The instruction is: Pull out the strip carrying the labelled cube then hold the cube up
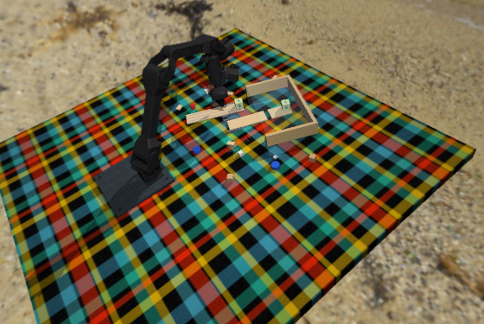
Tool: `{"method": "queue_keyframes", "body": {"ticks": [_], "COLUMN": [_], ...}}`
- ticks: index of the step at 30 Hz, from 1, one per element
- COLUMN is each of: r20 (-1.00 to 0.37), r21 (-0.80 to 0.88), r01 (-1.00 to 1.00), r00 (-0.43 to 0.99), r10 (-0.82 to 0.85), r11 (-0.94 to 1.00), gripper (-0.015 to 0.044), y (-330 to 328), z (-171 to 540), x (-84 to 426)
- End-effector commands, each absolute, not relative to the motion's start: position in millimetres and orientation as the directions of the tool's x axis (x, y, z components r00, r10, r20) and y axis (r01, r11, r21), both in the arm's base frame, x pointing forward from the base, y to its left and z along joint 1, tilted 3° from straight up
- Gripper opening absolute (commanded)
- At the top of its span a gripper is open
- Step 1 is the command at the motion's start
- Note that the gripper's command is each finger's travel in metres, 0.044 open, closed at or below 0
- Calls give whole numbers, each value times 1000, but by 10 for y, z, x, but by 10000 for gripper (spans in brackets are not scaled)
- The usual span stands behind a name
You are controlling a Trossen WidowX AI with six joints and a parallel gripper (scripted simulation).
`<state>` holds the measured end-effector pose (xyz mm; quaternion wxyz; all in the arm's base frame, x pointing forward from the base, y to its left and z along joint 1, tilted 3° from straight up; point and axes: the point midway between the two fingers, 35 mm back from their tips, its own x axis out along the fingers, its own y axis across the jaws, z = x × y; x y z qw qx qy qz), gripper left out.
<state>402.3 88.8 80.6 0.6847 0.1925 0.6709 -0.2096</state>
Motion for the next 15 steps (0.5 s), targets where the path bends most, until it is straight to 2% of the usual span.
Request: {"method": "queue_keyframes", "body": {"ticks": [1,15], "r20": [-999,-999], "r21": [-22,-22], "r01": [543,543], "r00": [12,15], "r10": [-33,-35], "r11": [840,840], "gripper": [440,440], "y": [806,577], "z": [826,889], "x": [4159,4533]}}
